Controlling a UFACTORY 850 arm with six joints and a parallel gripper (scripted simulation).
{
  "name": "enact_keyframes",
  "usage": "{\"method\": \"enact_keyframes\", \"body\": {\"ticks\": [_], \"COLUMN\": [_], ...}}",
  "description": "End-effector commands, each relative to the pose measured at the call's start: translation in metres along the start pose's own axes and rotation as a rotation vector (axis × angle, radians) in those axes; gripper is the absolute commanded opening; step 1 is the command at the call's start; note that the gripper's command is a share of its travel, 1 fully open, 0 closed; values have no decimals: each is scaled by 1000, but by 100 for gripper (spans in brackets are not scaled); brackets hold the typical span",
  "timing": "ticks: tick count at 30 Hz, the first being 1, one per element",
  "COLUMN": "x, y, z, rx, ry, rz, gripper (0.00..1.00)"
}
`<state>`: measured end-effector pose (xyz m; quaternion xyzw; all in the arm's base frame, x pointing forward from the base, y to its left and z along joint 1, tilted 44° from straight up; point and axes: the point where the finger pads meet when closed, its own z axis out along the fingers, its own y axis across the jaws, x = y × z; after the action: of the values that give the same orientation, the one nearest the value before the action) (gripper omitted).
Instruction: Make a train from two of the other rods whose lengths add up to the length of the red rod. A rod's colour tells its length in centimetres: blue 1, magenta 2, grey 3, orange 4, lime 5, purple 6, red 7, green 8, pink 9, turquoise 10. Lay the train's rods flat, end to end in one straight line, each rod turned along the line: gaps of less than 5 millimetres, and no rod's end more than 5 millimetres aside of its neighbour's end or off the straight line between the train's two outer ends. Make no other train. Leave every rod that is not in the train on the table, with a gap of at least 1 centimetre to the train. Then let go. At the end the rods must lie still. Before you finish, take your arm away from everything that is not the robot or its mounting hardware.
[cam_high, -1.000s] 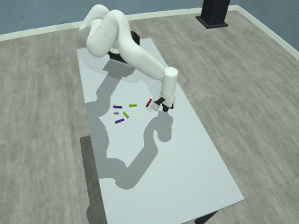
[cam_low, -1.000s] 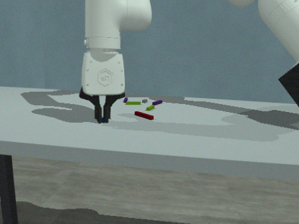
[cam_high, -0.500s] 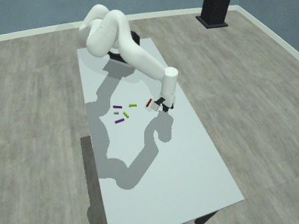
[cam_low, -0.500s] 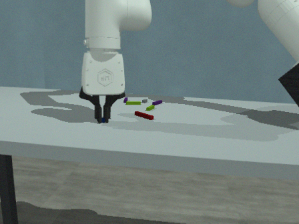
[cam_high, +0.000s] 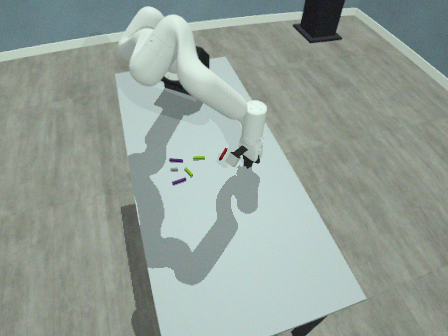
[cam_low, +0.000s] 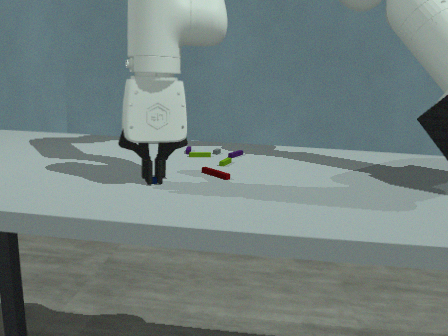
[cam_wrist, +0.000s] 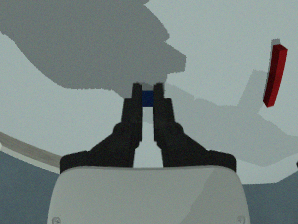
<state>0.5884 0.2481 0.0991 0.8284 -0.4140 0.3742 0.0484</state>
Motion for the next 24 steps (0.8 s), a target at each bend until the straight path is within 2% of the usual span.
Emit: {"method": "enact_keyframes", "body": {"ticks": [1,6,17,24], "x": [0,0,0,0], "y": [-1,-1,-1,-1], "z": [-2,-16,-90,-100], "rx": [1,1,1,1], "ry": [0,0,0,0], "rz": [0,0,0,0], "gripper": [4,4,4,4]}}
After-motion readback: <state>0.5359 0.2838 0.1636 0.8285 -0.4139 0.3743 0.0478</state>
